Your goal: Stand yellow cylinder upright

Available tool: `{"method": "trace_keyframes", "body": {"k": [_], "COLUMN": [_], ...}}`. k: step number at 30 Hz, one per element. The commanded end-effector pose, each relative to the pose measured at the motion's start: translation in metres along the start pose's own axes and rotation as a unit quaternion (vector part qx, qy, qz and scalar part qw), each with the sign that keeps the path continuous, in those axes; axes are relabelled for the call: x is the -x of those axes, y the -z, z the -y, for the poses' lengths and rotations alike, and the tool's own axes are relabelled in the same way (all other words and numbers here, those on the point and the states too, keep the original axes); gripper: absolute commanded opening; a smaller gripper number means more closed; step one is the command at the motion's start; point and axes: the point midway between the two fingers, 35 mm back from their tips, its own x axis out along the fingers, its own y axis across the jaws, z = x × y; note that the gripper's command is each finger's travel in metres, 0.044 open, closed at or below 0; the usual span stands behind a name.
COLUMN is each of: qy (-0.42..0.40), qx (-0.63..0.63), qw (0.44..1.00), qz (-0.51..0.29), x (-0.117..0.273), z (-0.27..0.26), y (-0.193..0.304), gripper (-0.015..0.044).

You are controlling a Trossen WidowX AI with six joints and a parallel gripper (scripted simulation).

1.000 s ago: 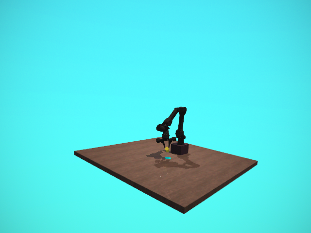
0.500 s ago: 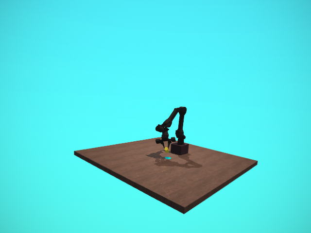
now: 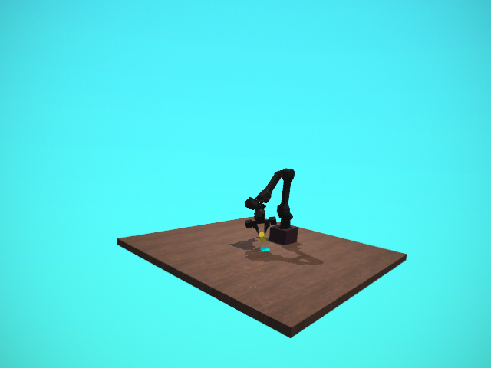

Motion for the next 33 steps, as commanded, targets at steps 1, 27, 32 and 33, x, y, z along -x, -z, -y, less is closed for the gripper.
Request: {"method": "trace_keyframes", "body": {"k": [1, 27, 32, 33], "qy": [-0.004, -0.011, -0.012, -0.013], "qx": [0.000, 0.008, 0.011, 0.011], "qw": [1.000, 0.994, 0.992, 0.992], "qz": [0.016, 0.106, 0.123, 0.126], "x": [0.000, 0.007, 0.010, 0.010], "z": [0.001, 0.005, 0.005, 0.005], "y": [0.002, 0.005, 0.006, 0.006], "gripper": [0.0105, 0.0105, 0.0105, 0.0105]}}
